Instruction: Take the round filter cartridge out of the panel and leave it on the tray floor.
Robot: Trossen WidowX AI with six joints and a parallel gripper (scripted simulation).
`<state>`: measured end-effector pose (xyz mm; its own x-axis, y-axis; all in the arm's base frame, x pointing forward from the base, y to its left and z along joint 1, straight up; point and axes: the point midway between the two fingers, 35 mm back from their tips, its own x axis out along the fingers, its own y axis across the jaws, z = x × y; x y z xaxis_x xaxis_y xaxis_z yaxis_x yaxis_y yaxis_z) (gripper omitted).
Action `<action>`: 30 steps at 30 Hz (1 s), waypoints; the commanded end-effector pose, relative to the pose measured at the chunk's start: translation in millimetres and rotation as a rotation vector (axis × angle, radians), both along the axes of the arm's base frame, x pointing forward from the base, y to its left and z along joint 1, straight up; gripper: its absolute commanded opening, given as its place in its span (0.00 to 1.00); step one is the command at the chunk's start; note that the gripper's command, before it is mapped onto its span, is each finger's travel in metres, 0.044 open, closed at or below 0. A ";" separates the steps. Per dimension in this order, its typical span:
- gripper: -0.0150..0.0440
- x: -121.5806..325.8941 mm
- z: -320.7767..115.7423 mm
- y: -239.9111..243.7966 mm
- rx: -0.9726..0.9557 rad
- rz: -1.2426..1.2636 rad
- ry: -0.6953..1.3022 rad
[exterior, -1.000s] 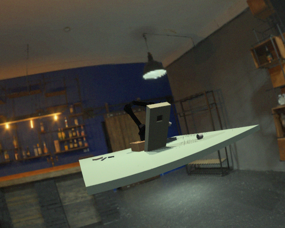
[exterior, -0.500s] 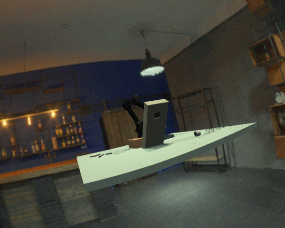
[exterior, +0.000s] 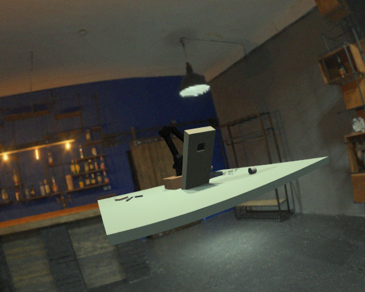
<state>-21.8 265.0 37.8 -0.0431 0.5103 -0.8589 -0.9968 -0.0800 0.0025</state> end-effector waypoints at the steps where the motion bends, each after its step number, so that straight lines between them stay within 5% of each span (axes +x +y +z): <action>1: 0.25 -0.5 -17.2 0.4 0.003 0.004 0.000; 10: 0.25 -0.3 -40.3 -3.5 0.003 0.004 0.000; 26: 0.97 0.1 -37.7 -4.9 -0.008 0.001 -0.001; 30: 1.00 0.1 -35.7 -4.4 -0.008 0.001 -0.001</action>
<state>-21.7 259.9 -0.2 -0.0432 0.5021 -0.8637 -0.9967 -0.0812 0.0026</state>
